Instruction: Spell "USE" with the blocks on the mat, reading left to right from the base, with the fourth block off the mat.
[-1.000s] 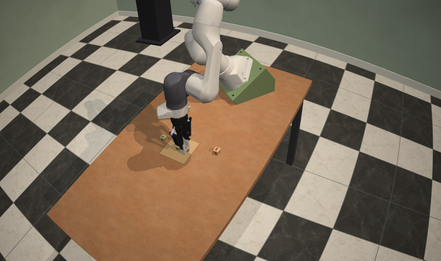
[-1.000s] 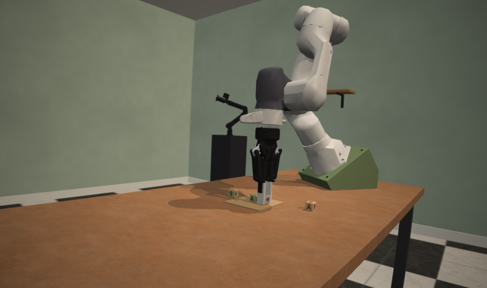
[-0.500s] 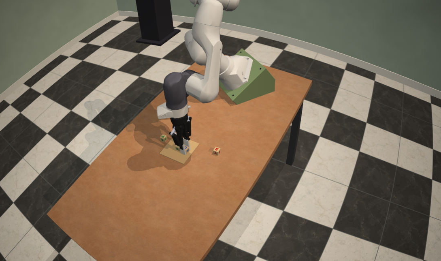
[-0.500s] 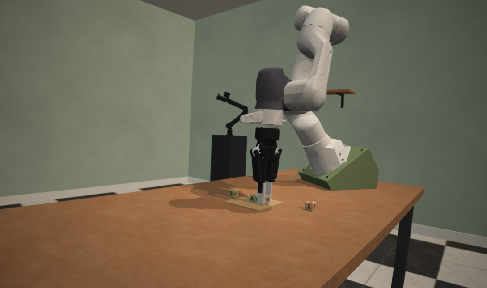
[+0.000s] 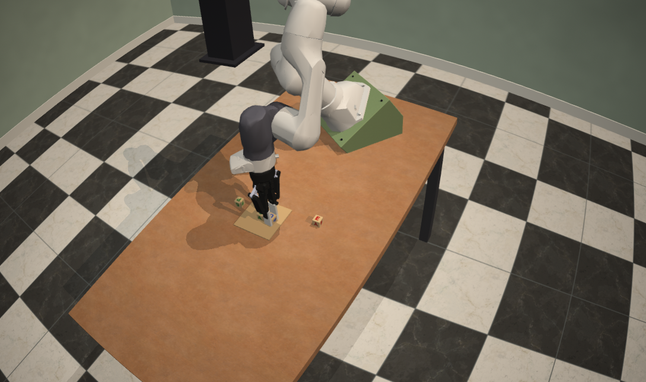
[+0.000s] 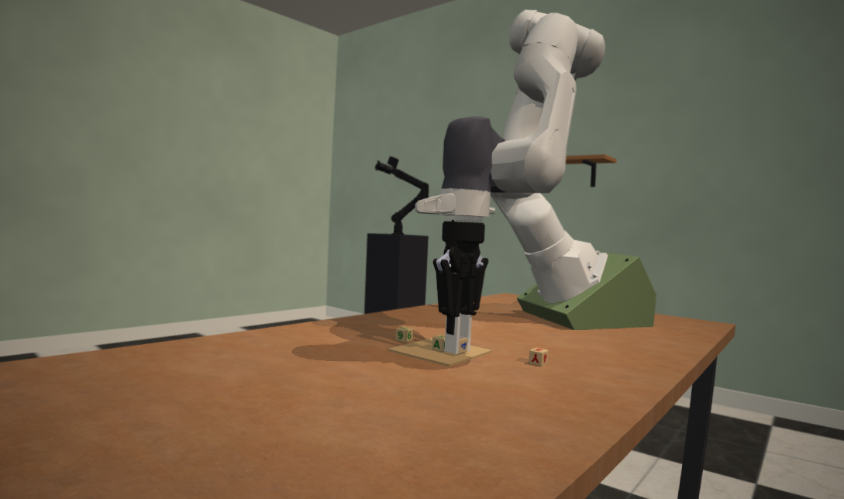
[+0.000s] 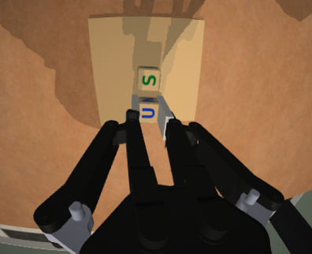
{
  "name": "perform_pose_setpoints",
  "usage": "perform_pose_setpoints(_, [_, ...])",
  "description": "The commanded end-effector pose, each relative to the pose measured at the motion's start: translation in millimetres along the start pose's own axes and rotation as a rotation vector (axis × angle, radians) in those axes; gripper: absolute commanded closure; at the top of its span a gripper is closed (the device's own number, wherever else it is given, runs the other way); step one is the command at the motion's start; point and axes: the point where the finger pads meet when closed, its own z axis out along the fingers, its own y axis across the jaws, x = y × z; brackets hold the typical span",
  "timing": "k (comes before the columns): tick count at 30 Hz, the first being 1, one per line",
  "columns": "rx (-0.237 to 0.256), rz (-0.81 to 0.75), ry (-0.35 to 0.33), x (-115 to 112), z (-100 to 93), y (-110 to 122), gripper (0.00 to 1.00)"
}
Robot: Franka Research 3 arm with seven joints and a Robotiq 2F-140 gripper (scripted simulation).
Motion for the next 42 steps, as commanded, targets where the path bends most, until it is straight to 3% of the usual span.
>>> perform_pose_setpoints(1, [0.0, -0.004, 0.0, 0.7, 0.2, 0.4, 0.87])
perform_pose_setpoints(42, [0.0, -0.004, 0.0, 0.7, 4.6, 0.4, 0.87])
